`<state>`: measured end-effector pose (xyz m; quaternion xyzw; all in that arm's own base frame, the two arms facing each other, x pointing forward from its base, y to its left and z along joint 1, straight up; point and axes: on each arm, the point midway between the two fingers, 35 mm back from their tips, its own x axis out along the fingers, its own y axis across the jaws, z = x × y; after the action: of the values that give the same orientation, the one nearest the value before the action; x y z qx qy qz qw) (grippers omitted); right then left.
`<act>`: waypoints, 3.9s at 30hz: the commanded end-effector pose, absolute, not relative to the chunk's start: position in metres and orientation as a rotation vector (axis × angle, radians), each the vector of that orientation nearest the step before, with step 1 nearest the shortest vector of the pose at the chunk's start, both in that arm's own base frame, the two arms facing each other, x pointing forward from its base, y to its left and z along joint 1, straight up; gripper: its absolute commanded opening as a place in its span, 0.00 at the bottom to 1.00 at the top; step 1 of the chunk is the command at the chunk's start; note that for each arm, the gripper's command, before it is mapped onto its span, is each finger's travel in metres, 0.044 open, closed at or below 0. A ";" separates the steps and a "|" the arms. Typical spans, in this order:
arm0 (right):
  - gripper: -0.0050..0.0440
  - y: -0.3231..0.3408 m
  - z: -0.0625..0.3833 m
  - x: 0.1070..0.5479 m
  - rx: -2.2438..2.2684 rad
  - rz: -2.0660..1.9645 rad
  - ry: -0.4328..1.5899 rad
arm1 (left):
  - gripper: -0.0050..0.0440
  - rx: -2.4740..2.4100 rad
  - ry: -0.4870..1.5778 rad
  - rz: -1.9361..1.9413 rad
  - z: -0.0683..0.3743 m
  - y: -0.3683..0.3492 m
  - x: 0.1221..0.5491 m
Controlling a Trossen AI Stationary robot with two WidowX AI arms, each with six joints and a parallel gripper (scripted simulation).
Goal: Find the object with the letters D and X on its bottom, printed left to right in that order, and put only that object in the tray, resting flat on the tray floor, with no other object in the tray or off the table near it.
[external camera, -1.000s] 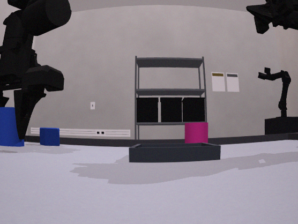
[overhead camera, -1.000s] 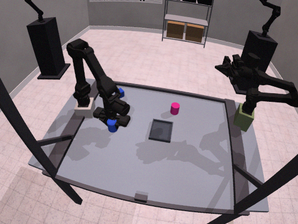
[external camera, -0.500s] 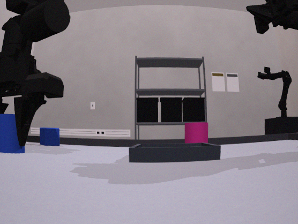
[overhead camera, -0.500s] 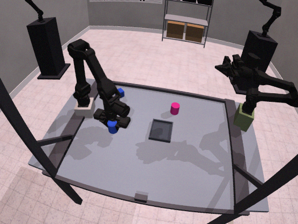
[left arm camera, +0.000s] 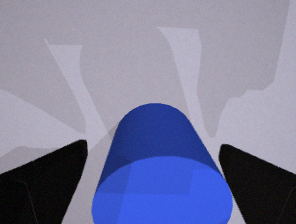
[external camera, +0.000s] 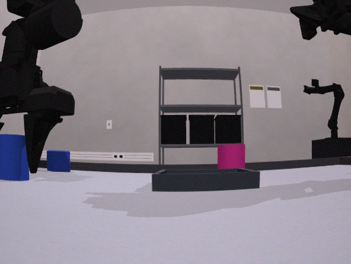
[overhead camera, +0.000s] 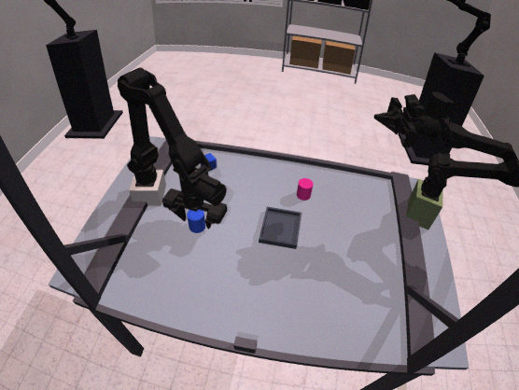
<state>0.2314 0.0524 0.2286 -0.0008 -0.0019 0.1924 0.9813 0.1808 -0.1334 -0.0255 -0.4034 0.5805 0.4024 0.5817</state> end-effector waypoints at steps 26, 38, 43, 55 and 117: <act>0.00 0.052 0.232 0.231 -0.002 0.388 -0.012 | 0.43 -1.006 1.146 0.332 0.093 -0.110 0.248; 0.00 0.052 0.232 0.231 -0.002 0.388 -0.012 | 0.10 -0.770 0.726 -0.019 0.159 -0.067 0.284; 0.00 0.052 0.232 0.231 -0.002 0.388 -0.012 | 0.10 -0.577 0.488 -0.099 0.196 -0.040 0.290; 0.00 0.052 0.232 0.231 -0.002 0.388 -0.012 | 0.10 -0.027 0.031 -0.082 0.271 0.009 0.271; 0.92 0.108 0.009 0.420 1.163 -1.102 1.231 | 0.00 0.003 0.002 -0.073 0.279 0.011 0.270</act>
<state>0.4103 0.1011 0.0215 0.4933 0.5191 -0.4114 0.5638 0.2708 0.0105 0.2744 -0.0018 0.0076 -0.0368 0.9993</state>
